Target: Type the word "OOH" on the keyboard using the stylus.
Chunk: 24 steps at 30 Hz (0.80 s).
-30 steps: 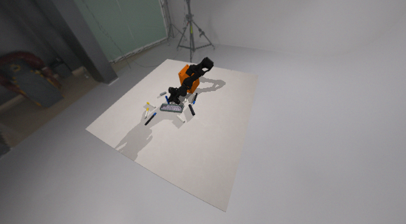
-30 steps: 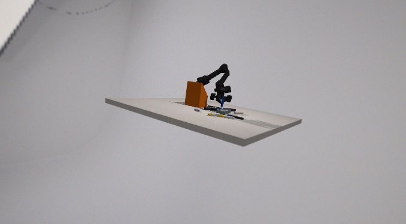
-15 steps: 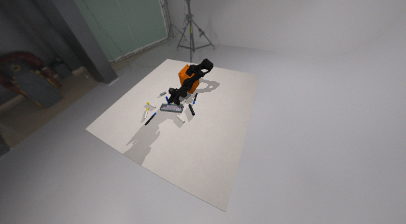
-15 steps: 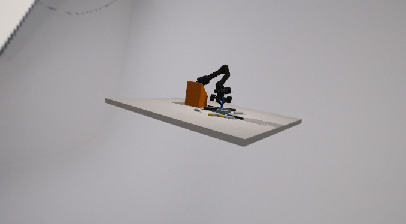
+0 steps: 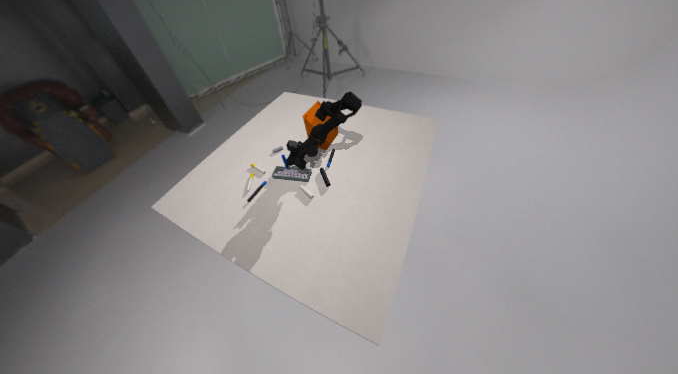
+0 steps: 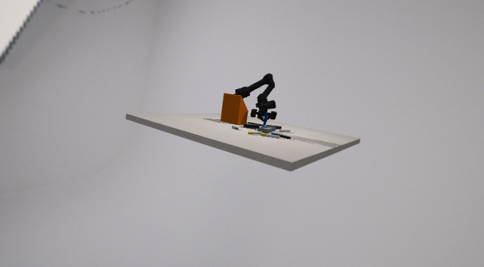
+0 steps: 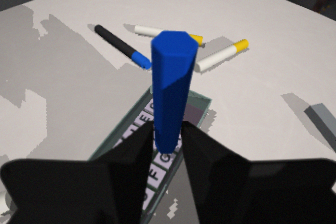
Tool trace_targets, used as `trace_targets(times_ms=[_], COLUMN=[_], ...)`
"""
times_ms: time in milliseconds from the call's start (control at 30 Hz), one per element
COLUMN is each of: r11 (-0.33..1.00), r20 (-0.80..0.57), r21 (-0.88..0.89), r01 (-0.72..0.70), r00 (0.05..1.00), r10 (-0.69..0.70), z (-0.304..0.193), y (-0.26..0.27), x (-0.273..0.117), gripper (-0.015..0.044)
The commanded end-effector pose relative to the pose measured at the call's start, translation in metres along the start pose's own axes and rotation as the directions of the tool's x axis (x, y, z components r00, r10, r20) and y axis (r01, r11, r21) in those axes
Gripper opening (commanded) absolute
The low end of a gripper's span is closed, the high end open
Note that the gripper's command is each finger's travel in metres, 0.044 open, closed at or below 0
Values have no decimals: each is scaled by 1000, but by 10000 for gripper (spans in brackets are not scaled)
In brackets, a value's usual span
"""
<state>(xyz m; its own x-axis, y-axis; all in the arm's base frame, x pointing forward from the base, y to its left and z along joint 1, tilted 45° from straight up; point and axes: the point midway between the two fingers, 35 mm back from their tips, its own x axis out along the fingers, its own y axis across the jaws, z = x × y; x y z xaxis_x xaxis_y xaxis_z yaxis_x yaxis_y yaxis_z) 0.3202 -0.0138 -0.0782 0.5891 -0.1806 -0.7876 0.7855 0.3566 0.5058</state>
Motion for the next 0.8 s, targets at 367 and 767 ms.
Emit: trace_targets(times_ms=[367, 767], r11=[1000, 1000], r20=[2, 5], r21=[3, 7], r01=[-2, -3], r00=[1000, 1000], r10=[2, 3], z=[34, 32], y=[1, 2], x=[-19, -17], gripper=[81, 0])
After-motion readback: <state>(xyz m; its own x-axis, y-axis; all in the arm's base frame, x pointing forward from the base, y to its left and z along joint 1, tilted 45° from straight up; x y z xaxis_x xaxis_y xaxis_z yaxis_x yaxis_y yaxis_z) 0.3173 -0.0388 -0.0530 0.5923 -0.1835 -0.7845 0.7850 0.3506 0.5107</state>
